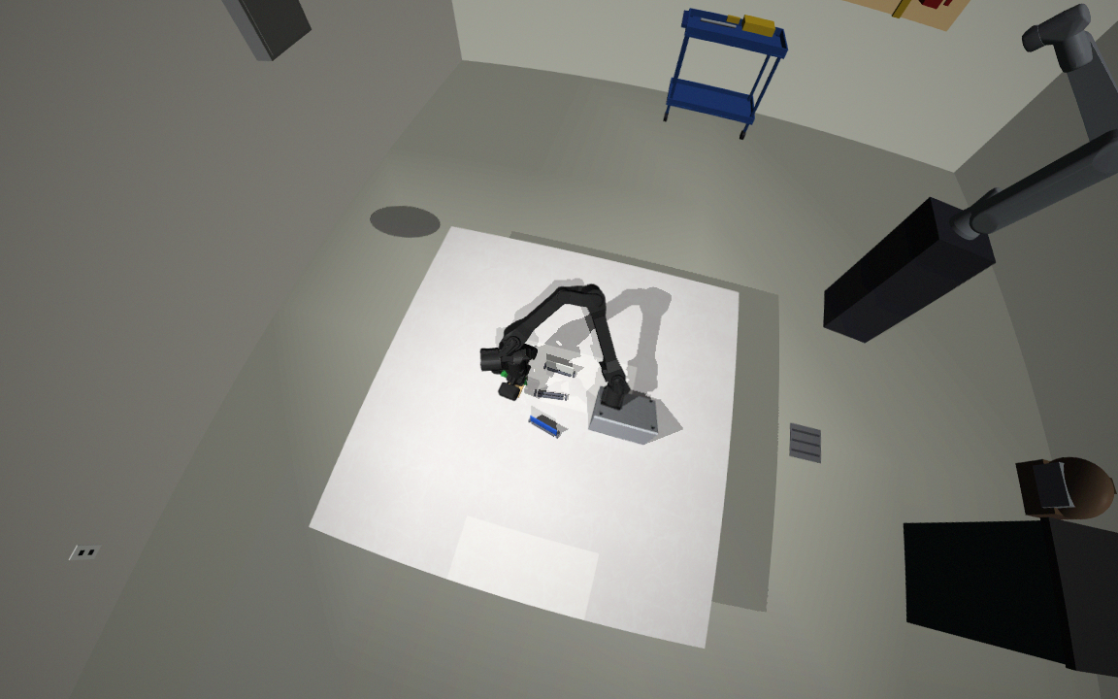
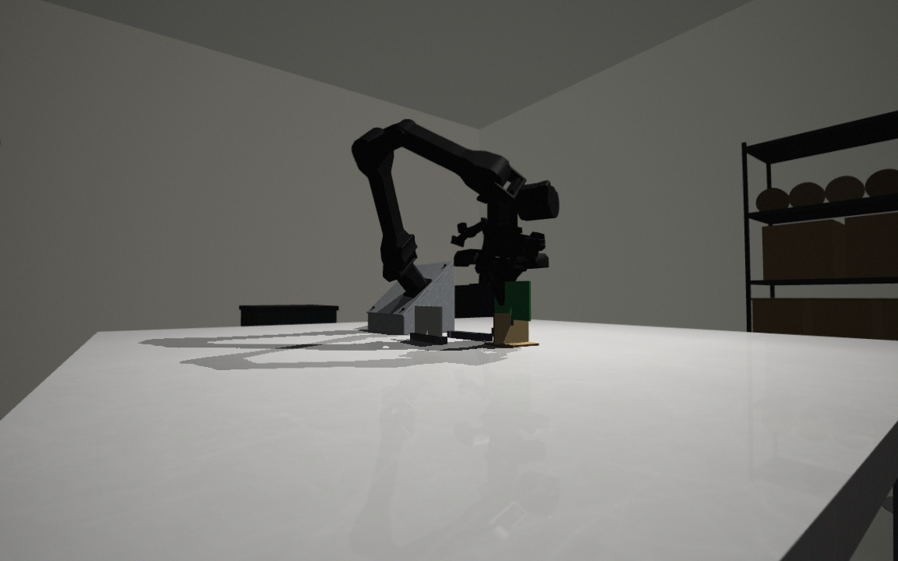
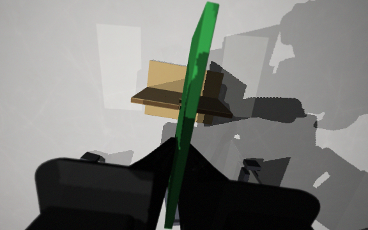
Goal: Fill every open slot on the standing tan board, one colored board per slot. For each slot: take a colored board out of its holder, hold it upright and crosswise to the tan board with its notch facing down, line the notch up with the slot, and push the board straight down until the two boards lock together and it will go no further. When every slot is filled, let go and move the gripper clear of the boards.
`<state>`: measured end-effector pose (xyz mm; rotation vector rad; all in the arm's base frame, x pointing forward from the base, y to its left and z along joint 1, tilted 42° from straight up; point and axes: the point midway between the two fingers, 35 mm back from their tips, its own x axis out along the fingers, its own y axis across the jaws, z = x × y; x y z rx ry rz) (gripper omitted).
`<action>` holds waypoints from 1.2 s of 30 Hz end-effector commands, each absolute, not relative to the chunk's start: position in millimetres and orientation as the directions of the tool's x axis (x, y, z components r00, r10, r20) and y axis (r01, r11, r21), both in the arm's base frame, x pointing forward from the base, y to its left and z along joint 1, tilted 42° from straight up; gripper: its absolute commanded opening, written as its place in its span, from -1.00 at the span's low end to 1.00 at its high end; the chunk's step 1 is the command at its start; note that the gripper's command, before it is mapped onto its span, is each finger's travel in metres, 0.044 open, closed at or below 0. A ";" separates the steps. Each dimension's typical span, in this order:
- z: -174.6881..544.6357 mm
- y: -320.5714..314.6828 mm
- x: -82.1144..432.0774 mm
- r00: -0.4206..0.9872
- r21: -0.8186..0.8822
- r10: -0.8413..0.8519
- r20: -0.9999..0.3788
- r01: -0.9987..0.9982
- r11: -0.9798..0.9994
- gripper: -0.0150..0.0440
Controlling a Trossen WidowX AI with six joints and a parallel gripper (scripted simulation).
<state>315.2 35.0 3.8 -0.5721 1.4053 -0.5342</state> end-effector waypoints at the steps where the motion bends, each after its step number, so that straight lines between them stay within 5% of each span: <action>1: 0.8 32.7 314.2 0.091 -0.661 -0.659 -0.747 0.002 0.750 -0.49; 36: -8.2 25.1 314.2 0.091 -0.662 -0.659 -0.746 0.002 0.750 -0.49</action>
